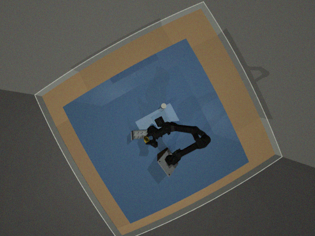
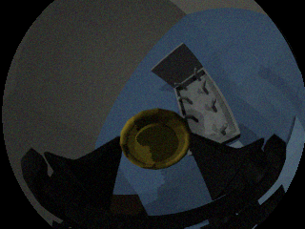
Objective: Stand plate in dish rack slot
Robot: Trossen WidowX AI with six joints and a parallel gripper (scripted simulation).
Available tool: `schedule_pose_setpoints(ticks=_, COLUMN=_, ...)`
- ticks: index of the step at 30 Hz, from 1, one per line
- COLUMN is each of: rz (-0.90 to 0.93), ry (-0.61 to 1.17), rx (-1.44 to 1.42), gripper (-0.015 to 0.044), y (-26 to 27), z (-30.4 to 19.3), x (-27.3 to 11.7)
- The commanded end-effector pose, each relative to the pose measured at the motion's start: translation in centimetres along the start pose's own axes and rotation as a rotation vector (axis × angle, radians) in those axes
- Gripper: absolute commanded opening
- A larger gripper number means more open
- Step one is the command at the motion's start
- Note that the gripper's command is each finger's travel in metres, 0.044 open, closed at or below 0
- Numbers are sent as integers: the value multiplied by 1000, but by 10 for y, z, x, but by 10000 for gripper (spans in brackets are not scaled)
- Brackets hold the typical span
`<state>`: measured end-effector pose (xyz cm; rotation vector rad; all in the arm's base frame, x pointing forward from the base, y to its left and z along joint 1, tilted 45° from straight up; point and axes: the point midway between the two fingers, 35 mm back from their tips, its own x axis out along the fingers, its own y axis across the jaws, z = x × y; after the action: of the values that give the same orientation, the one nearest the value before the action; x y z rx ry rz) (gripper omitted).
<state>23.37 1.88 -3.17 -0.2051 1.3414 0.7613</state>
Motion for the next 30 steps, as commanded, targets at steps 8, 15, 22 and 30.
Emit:
schedule_pose_setpoints(ticks=8, rz=-25, ry=-193, rx=-243, gripper=0, y=-8, z=-1, x=-7)
schedule_pose_setpoints(ticks=15, rz=-81, ry=-307, rx=-406, gripper=0, y=-13, z=-4, x=-13)
schedule_pose_setpoints(ticks=22, rz=-166, ry=-409, rx=-572, gripper=0, y=-17, z=-7, x=-21)
schedule_pose_setpoints(ticks=30, rz=-299, ry=-504, rx=-765, gripper=0, y=-21, z=-12, x=-31)
